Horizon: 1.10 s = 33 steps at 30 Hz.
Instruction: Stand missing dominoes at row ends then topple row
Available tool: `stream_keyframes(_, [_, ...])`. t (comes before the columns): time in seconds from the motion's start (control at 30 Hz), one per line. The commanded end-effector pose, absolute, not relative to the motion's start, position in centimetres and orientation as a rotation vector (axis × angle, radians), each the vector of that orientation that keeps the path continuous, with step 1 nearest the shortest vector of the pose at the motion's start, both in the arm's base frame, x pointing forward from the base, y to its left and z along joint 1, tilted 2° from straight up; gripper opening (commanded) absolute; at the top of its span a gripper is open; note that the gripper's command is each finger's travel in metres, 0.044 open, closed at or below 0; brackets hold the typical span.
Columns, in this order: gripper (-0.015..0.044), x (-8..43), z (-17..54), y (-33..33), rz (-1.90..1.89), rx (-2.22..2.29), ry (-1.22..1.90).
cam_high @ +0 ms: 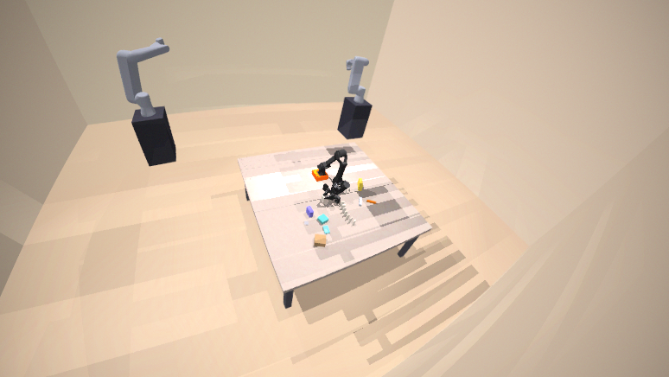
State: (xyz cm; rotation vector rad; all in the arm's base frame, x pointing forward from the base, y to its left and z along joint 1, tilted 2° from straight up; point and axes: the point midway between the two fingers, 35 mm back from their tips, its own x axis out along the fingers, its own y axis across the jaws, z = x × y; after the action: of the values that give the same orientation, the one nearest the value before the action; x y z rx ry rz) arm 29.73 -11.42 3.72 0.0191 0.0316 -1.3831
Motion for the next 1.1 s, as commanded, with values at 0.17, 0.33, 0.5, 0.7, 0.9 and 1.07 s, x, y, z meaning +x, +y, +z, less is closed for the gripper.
stream_keyframes(0.17, [0.0107,29.4,1.3,-11.5,-1.383,0.027,0.024])
stream_keyframes(0.33, [0.0107,29.1,0.1,-11.5,-1.383,0.027,0.024])
stream_keyframes(0.5, [0.0107,29.1,0.0,-11.5,-1.383,0.027,0.024])
stream_keyframes(0.7, [0.0107,29.1,0.0,-11.5,-1.383,0.027,0.024])
stream_keyframes(0.9, [0.0265,29.1,0.0,-11.5,-1.383,0.027,0.024])
stream_keyframes(1.07, [0.0396,29.1,0.0,-11.5,-1.383,0.027,0.024])
